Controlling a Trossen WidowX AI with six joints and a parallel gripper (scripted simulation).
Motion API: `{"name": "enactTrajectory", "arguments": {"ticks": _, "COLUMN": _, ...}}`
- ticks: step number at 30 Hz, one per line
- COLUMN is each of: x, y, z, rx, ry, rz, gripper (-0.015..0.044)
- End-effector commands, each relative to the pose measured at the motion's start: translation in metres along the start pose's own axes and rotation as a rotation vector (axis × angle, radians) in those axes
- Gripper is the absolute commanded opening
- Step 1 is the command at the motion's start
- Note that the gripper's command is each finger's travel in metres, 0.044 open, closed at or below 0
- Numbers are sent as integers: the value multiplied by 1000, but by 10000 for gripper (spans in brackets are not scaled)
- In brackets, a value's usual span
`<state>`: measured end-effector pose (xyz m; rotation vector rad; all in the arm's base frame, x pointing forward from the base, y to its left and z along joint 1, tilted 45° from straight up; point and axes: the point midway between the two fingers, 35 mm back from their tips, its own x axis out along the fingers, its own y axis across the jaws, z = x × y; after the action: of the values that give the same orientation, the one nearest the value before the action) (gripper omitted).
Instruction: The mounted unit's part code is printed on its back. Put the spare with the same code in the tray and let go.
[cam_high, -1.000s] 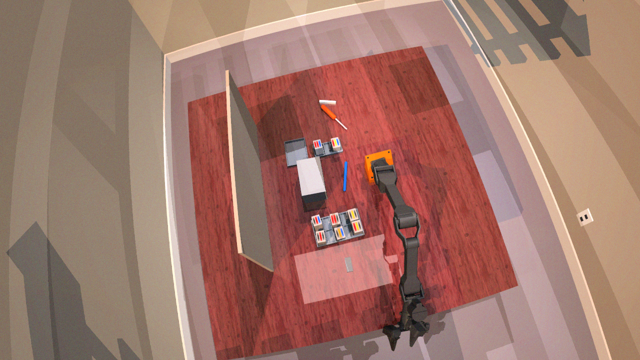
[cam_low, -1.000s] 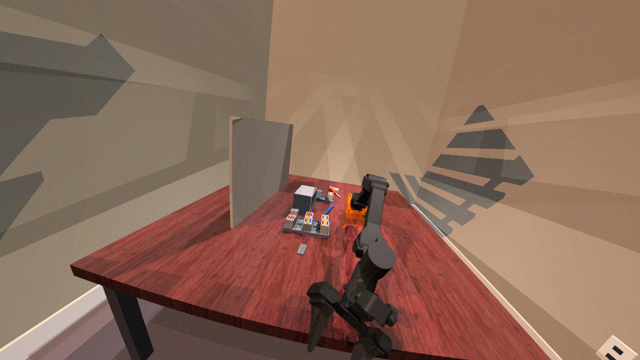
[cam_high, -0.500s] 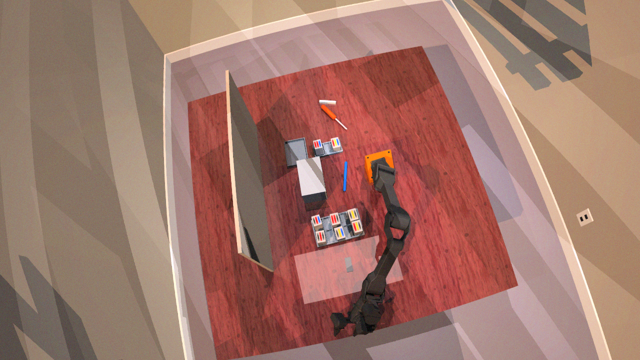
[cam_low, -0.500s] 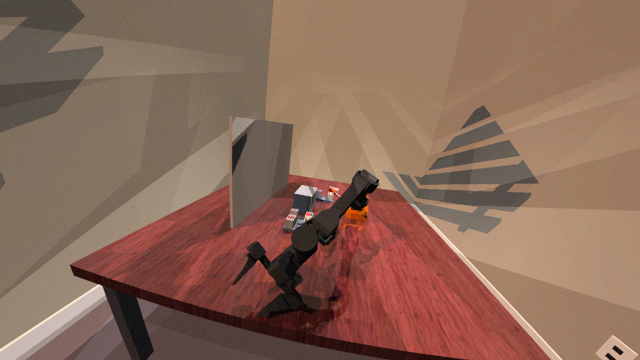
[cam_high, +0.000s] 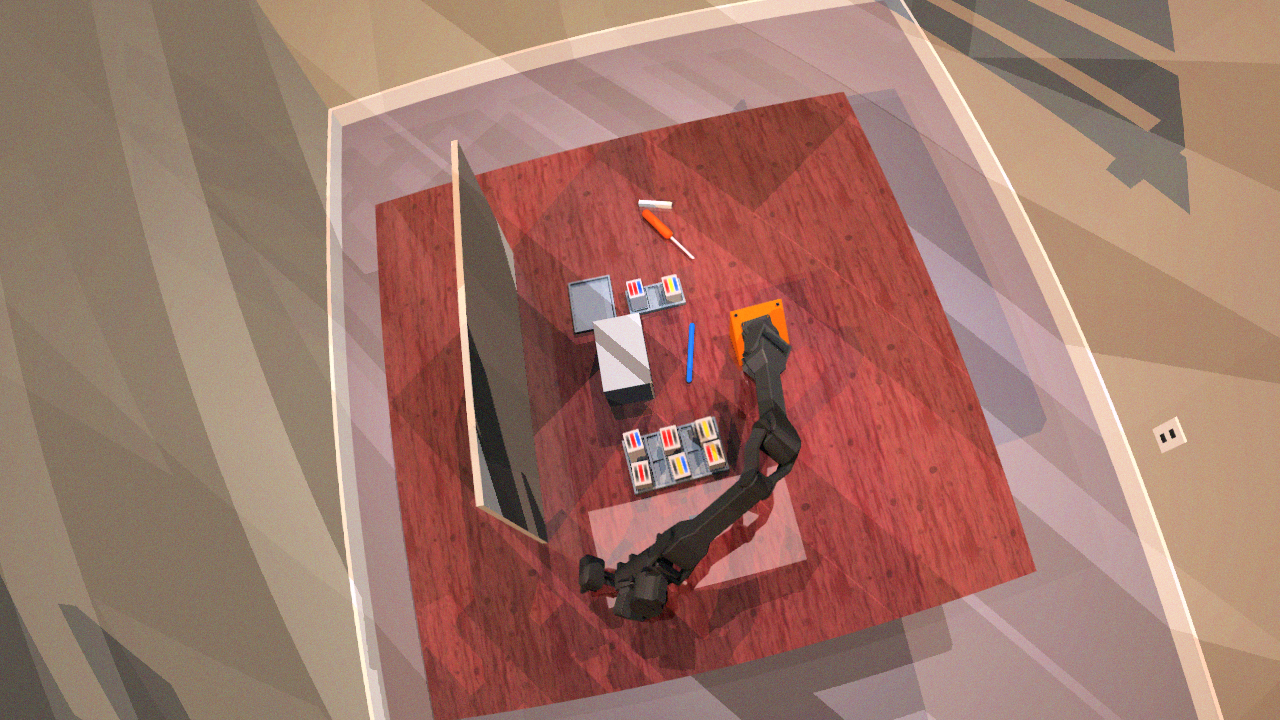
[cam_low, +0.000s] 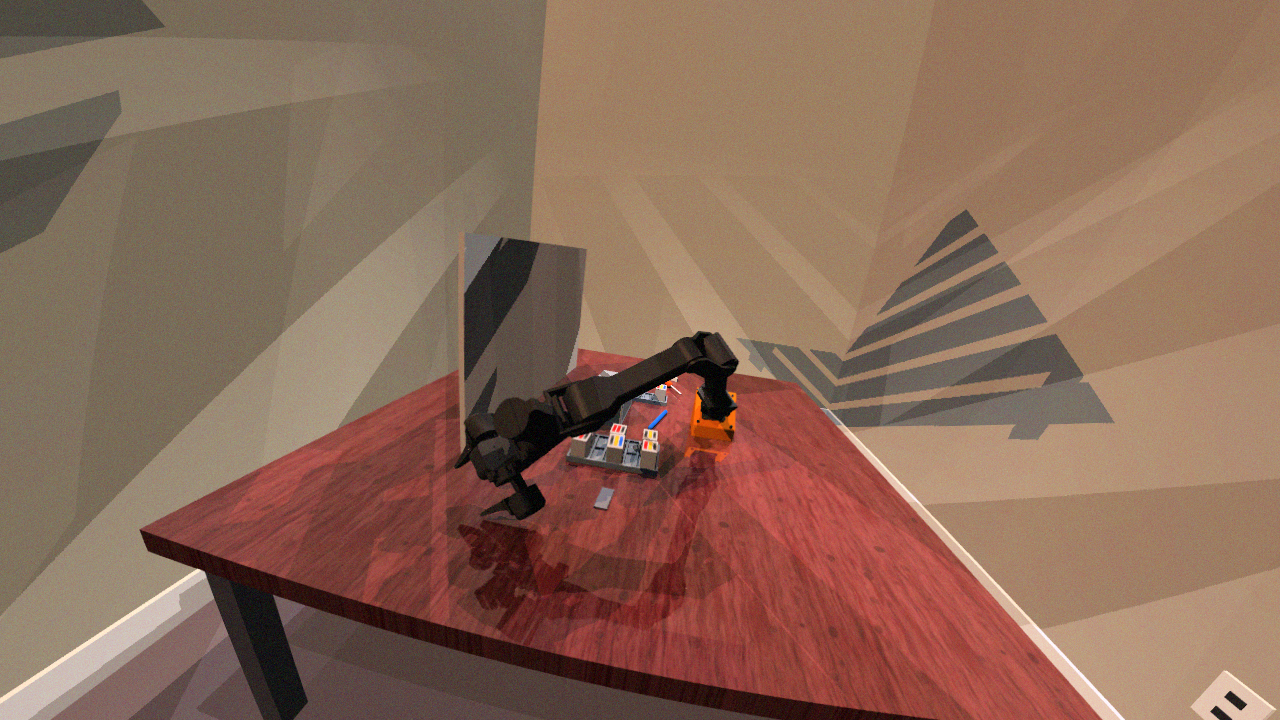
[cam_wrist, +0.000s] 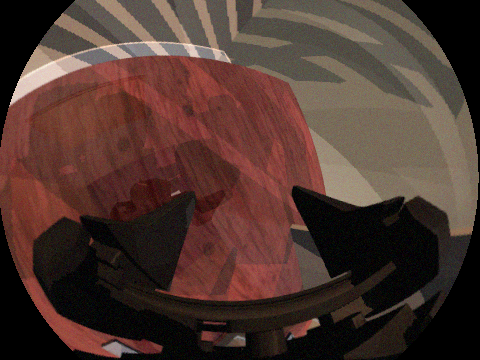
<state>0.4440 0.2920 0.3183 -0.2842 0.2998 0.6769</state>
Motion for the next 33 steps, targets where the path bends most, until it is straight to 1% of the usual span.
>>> {"name": "enactTrajectory", "arguments": {"ticks": 1, "x": 6, "y": -33, "z": -53, "rx": 87, "ry": 159, "rz": 1, "gripper": 440}}
{"name": "enactTrajectory", "arguments": {"ticks": 5, "x": -1, "y": -68, "z": -109, "rx": 214, "ry": 328, "rz": 0, "gripper": 440}}
{"name": "enactTrajectory", "arguments": {"ticks": 9, "x": -18, "y": -98, "z": -161, "rx": 358, "ry": 478, "rz": 5, "gripper": 440}}
{"name": "enactTrajectory", "arguments": {"ticks": 17, "x": -82, "y": -155, "z": -264, "rx": 715, "ry": 723, "rz": 61, "gripper": 440}}
{"name": "enactTrajectory", "arguments": {"ticks": 22, "x": -131, "y": -185, "z": -321, "rx": 952, "ry": 800, "rz": 124, "gripper": 440}}
{"name": "enactTrajectory", "arguments": {"ticks": 28, "x": -182, "y": -212, "z": -384, "rx": 1168, "ry": 824, "rz": 240, "gripper": 440}}
{"name": "enactTrajectory", "arguments": {"ticks": 29, "x": -188, "y": -213, "z": -390, "rx": 1192, "ry": 820, "rz": 253, "gripper": 440}}
{"name": "enactTrajectory", "arguments": {"ticks": 33, "x": -188, "y": -213, "z": -390, "rx": 1192, "ry": 820, "rz": 253, "gripper": 440}}
